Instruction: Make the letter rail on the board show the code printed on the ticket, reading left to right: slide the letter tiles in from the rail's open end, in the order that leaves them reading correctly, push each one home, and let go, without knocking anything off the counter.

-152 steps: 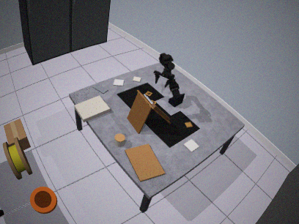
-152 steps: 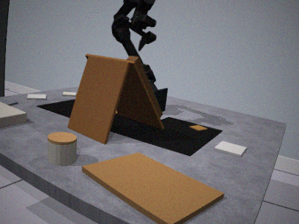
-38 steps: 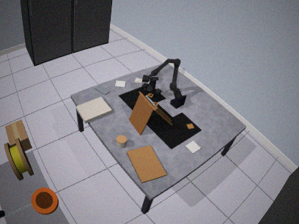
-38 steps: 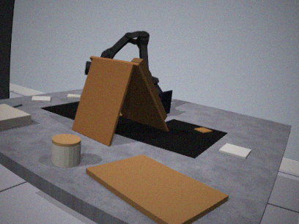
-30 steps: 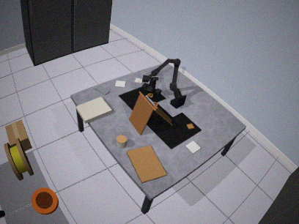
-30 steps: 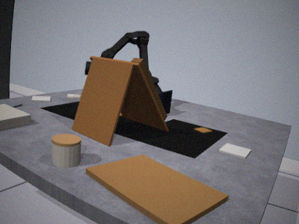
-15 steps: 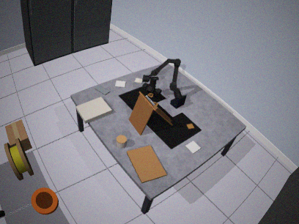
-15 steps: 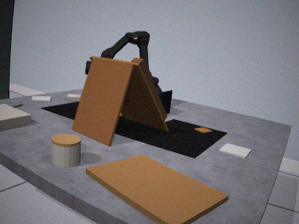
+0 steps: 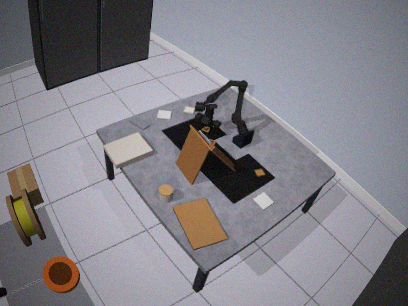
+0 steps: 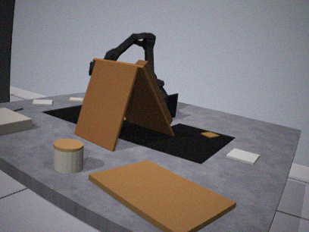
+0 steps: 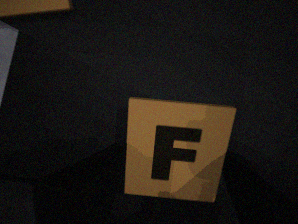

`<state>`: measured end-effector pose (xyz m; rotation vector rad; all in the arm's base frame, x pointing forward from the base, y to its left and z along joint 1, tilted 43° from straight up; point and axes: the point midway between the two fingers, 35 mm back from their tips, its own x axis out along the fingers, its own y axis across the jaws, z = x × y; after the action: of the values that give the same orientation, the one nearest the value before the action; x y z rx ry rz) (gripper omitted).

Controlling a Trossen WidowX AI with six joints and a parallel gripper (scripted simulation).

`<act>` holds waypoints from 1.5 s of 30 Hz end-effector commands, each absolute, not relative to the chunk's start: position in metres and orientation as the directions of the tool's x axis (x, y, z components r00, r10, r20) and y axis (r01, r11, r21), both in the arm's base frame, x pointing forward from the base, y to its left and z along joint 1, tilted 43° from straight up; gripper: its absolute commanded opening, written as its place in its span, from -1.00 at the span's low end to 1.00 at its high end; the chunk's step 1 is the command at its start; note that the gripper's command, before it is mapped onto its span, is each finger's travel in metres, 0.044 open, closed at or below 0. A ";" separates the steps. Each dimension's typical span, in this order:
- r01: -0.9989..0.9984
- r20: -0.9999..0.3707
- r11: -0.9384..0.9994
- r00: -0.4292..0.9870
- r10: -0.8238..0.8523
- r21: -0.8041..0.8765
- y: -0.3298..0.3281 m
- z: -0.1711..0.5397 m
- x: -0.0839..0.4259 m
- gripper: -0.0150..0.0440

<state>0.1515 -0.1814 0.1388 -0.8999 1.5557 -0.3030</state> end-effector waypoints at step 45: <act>-0.305 -0.689 0.627 0.168 -0.706 -0.717 -0.157 0.152 0.176 -0.49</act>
<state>0.1637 -0.1614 0.1507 -0.9085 1.4798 -0.3324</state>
